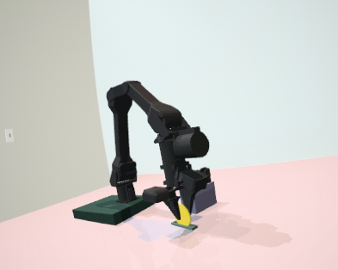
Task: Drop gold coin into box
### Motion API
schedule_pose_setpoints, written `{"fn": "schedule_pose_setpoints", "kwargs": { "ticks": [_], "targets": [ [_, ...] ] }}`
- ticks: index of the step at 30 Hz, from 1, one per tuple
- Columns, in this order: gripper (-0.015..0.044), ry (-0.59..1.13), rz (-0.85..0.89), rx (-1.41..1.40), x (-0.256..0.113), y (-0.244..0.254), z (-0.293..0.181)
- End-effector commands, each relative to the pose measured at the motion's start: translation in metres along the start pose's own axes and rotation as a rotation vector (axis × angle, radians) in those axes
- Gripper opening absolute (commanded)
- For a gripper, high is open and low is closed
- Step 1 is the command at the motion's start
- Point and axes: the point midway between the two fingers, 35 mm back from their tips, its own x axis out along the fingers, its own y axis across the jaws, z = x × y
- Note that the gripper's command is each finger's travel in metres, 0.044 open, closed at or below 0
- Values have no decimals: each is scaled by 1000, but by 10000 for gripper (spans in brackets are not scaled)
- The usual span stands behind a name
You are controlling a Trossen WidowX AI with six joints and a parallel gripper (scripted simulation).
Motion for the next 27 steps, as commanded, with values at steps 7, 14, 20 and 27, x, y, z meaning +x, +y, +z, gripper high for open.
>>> {"fn": "schedule_pose_setpoints", "kwargs": {
  "ticks": [7, 14, 20, 27],
  "targets": [
    [161, 23, -3, -4, 18, -1, -6],
    [29, 23, -3, -4, 18, -1, -6],
    [0, 23, -3, -4, 18, -1, -6],
    [0, 24, -4, -5, 16, -1, -6]
  ]
}}
